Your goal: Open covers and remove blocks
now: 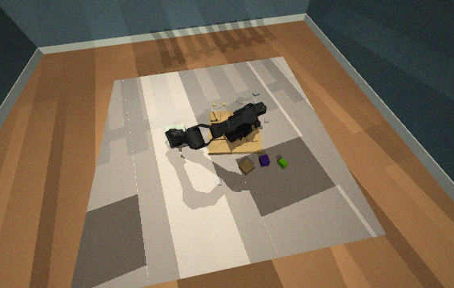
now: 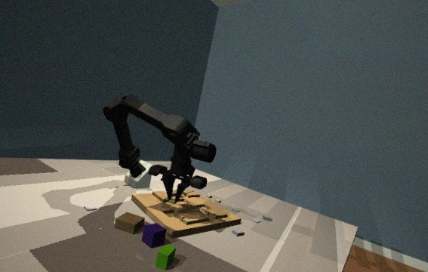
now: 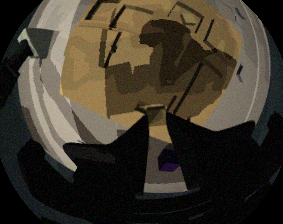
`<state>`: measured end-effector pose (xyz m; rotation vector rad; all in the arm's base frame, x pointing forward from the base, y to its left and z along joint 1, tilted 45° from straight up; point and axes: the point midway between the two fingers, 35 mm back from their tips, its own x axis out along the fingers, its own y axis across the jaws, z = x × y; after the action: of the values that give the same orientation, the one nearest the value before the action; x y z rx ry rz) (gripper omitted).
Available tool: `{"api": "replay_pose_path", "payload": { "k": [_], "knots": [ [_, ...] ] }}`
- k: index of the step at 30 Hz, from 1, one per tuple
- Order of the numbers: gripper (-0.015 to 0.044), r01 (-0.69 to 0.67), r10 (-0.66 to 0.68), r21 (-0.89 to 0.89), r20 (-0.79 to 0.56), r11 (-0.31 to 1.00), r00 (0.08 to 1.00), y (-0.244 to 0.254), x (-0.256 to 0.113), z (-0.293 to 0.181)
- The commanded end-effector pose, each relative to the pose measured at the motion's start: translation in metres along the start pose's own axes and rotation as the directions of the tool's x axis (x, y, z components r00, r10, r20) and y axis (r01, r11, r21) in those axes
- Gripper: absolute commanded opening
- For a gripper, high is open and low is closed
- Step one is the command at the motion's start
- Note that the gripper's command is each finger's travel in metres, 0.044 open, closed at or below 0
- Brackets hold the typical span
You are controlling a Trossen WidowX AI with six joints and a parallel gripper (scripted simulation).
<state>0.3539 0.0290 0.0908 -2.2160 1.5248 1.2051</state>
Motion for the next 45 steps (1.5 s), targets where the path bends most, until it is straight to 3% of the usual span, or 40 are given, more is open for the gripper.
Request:
{"api": "replay_pose_path", "payload": {
  "k": [1,16,45],
  "knots": [
    [0.0080,0.010,-0.010,0.003,0.002,1.000,1.000,-0.002,-0.011,0.001],
    [0.0080,0.009,-0.009,0.002,0.003,1.000,1.000,0.001,-0.045,0.000],
    [0.0080,0.008,-0.008,0.000,0.005,1.000,1.000,0.102,-0.048,-0.050]
  ]
}}
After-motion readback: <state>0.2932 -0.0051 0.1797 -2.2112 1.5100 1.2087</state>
